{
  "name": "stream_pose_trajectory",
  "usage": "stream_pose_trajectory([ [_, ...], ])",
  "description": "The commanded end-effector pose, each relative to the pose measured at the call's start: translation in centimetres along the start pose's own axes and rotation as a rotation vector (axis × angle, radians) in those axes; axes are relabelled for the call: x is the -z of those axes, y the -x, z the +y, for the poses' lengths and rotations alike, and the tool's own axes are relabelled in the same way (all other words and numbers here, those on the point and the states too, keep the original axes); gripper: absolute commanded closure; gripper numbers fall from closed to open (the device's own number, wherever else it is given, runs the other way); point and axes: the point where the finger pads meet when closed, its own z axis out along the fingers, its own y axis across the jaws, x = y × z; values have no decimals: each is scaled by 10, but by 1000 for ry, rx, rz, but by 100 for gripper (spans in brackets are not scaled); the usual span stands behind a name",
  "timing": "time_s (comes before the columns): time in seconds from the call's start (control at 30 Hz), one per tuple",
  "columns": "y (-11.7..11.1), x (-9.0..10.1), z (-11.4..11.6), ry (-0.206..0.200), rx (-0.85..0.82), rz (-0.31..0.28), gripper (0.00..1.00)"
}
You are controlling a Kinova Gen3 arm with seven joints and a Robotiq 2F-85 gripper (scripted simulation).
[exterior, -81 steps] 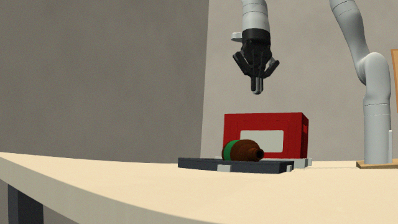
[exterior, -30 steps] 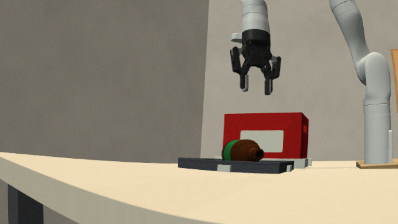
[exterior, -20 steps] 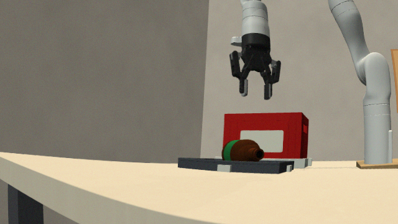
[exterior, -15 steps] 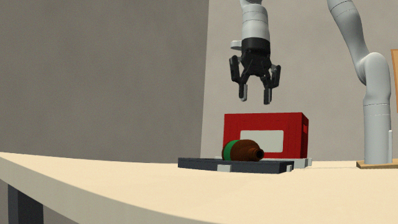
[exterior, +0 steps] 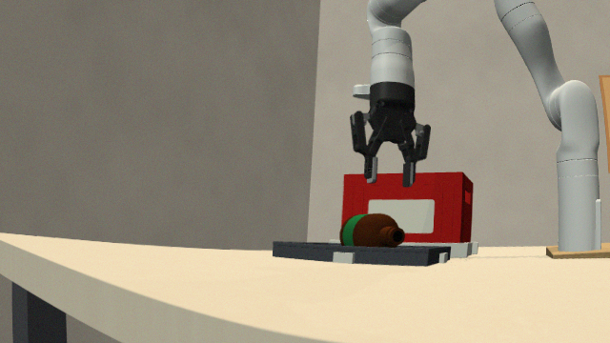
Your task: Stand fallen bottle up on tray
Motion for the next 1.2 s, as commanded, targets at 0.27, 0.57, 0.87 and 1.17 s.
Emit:
stream_pose_trajectory([
  [0.27,2,-30,4,15,3,-6,36],
  [0.57,2,-45,4,15,3,-6,36],
  [0.87,2,-47,4,15,3,-6,36],
  [1.17,2,-47,4,15,3,-6,36],
])
